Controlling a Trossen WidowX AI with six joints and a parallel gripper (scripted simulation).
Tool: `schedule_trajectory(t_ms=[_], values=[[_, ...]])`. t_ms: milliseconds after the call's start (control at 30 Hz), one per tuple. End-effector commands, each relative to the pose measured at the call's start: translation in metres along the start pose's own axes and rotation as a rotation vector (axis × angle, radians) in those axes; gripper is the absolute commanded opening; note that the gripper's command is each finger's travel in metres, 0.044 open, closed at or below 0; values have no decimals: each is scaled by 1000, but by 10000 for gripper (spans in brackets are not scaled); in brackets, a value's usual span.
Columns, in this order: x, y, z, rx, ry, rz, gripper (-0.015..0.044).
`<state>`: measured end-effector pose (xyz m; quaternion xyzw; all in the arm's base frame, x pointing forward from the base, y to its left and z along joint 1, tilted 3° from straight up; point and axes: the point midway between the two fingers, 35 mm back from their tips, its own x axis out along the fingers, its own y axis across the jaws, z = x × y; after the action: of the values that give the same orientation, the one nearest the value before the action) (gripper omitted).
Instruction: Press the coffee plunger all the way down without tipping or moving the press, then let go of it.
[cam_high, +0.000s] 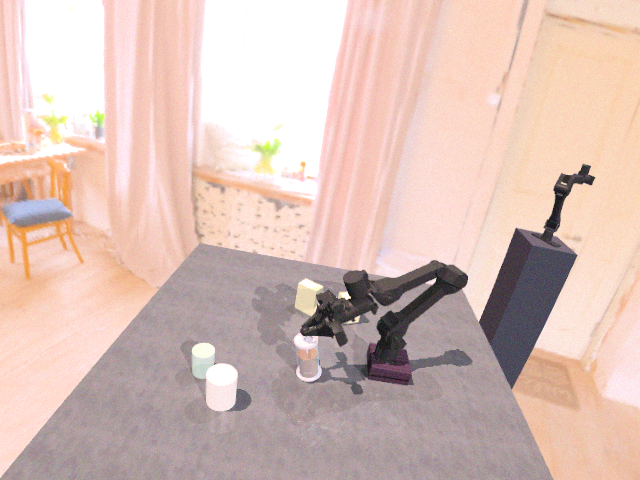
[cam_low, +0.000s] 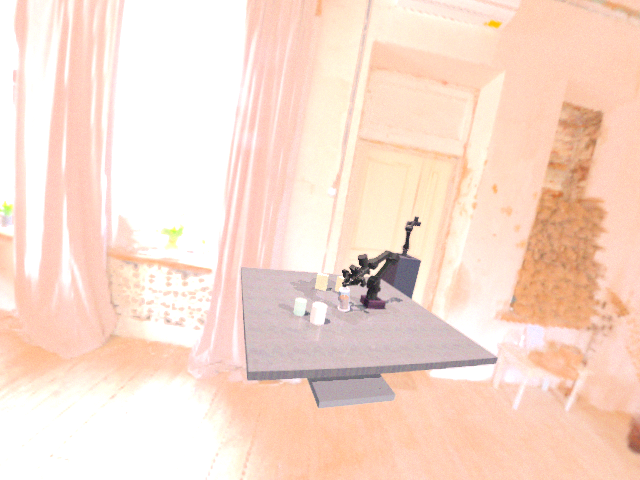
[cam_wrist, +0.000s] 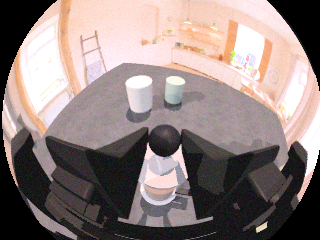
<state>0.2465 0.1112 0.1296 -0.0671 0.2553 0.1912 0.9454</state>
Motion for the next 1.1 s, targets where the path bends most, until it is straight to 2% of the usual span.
schedule_trajectory(t_ms=[0, 367, 767, 933, 1067], values=[[4, 0, -5, -9, 24, 0, 113], [1, 0, 0, 0, 0, 0, 113], [1, 0, 0, 0, 0, 0, 428], [-3, 0, 5, -1, 2, 0, 440], [-28, 2, 28, -4, 13, 1, 440]])
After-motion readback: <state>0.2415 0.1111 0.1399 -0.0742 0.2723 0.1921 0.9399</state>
